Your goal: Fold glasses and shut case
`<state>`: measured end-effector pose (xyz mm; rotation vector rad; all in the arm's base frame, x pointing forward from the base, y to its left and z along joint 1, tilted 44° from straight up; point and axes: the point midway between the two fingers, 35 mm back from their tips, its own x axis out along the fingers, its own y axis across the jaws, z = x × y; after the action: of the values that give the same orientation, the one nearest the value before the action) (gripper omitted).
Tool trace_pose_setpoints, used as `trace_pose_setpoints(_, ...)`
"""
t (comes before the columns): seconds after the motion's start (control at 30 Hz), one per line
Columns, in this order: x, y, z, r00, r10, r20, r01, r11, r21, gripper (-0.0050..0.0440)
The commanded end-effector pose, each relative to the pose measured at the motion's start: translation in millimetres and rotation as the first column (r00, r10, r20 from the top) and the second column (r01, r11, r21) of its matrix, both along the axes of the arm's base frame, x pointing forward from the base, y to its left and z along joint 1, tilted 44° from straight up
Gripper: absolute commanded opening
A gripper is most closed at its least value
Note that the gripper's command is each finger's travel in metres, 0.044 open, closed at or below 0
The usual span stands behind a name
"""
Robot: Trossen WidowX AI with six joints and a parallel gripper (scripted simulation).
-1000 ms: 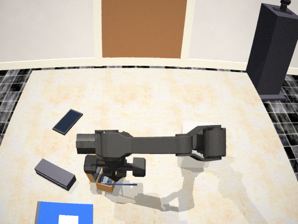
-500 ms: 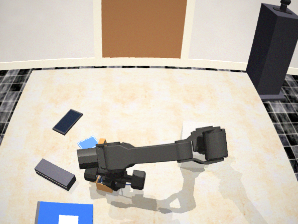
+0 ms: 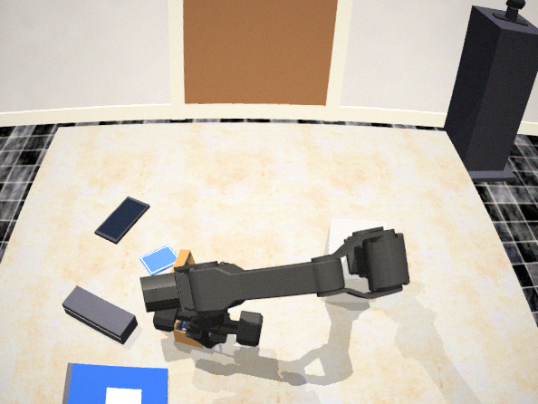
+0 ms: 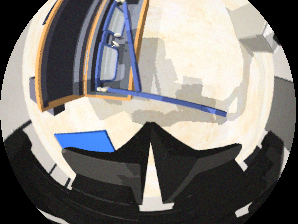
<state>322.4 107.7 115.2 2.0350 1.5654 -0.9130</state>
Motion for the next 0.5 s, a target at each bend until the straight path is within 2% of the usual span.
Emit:
trace_pose_setpoints(0.0,-1.7,-1.4,-5.2,1.0,-0.001,-0.01,0.001,1.0,-0.002,0.0)
trace_pose_setpoints(0.47,-3.8,-6.7,-10.6,1.0,-0.001,-0.01,0.001,1.0,-0.002,0.0)
